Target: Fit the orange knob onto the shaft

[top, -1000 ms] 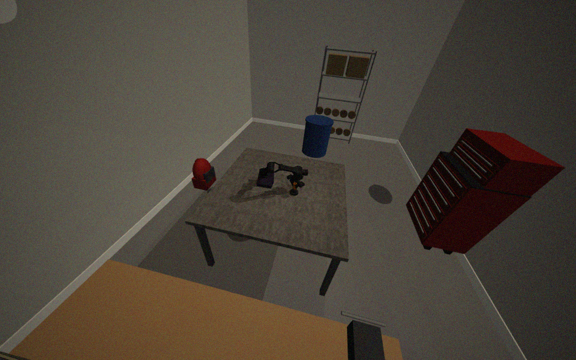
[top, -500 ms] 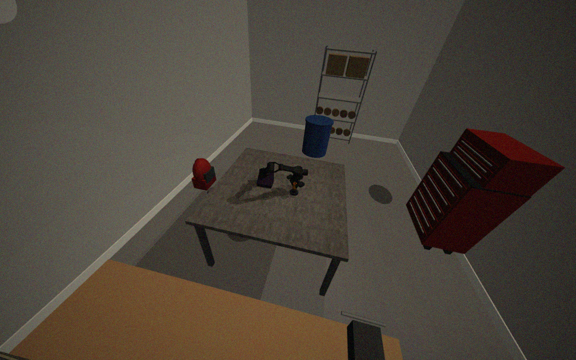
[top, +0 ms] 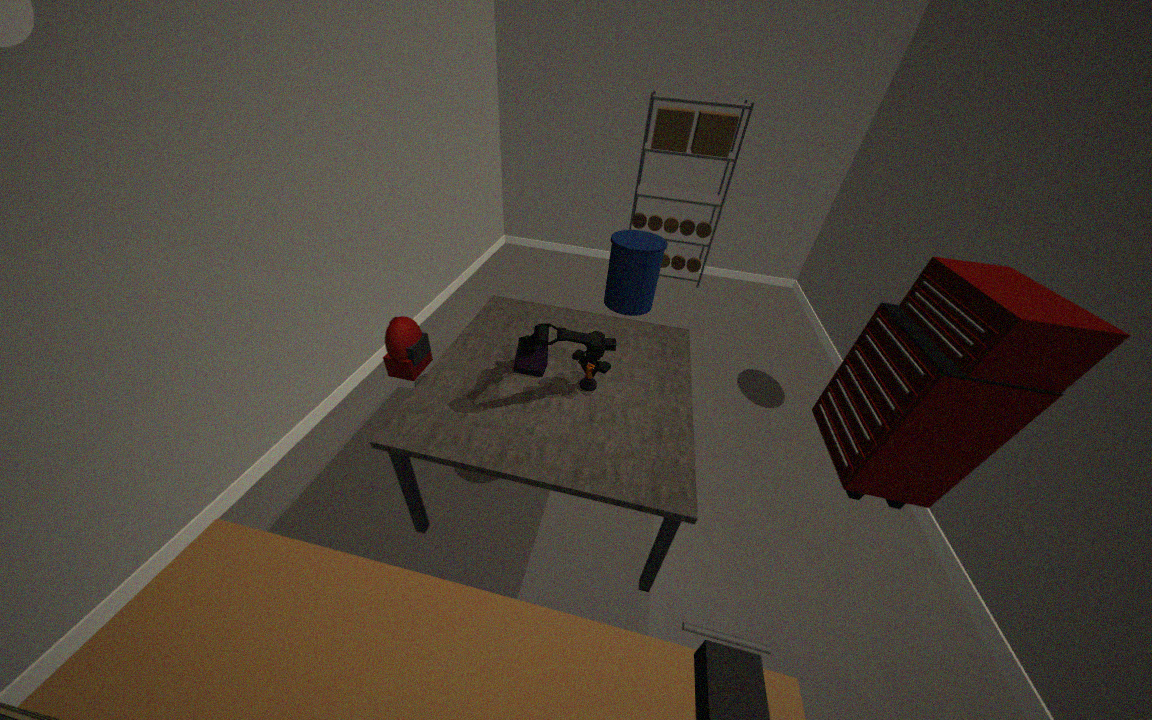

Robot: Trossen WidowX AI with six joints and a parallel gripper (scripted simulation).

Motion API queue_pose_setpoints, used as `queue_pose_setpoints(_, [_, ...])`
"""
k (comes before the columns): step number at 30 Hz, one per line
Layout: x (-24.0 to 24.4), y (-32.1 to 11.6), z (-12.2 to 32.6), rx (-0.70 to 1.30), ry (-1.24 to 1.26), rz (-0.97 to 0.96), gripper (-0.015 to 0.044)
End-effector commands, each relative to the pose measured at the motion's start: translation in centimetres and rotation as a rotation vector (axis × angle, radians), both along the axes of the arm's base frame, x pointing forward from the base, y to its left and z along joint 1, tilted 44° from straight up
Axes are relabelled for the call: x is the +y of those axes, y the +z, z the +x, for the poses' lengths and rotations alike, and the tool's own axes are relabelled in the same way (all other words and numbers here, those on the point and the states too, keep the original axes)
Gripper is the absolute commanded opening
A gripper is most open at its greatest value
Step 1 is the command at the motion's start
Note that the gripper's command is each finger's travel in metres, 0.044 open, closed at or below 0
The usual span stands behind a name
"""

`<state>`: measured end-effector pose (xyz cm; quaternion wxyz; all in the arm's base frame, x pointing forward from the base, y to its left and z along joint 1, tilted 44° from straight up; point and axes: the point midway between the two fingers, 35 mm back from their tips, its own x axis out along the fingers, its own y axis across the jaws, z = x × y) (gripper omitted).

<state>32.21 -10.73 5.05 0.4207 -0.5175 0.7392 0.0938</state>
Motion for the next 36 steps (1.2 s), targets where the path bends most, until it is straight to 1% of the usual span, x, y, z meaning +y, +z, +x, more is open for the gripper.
queue_pose_setpoints(1, [-0.08, -0.09, -0.05, 0.009, 0.011, 0.002, 0.0000])
queue_pose_setpoints(28, [0.10, 0.15, 0.06, 0.009, 0.011, 0.002, 0.0000])
queue_pose_setpoints(36, [0.09, 0.08, 0.07, 0.151, 0.160, 0.025, 0.0000])
